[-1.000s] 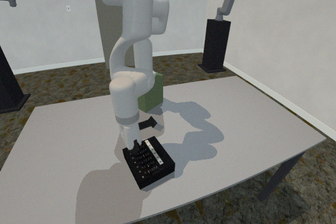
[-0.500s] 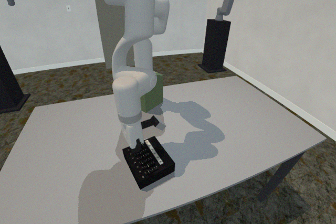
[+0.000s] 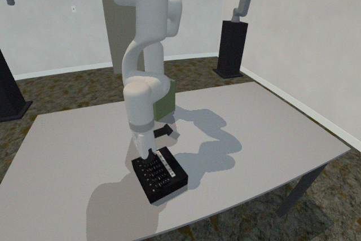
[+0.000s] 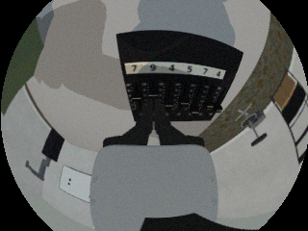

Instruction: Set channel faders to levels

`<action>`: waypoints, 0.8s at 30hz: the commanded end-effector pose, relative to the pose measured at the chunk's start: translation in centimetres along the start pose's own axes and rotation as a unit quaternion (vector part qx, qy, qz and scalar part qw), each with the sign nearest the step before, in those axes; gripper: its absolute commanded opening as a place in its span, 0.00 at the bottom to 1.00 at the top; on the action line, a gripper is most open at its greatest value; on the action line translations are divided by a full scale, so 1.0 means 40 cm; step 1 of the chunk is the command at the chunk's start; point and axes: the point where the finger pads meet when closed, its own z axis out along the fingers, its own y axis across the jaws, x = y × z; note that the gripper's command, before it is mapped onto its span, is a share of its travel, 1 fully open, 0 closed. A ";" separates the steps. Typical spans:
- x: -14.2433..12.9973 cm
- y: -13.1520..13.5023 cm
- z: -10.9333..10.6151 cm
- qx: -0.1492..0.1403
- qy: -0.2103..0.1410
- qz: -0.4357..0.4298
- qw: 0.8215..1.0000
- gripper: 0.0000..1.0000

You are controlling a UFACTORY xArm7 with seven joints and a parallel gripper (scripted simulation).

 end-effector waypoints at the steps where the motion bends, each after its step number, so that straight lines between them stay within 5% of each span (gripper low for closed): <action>1: 0.001 0.003 -0.003 -0.002 -0.001 0.000 1.000 0.00; 24: 0.009 0.003 -0.003 -0.002 -0.001 0.000 1.000 0.00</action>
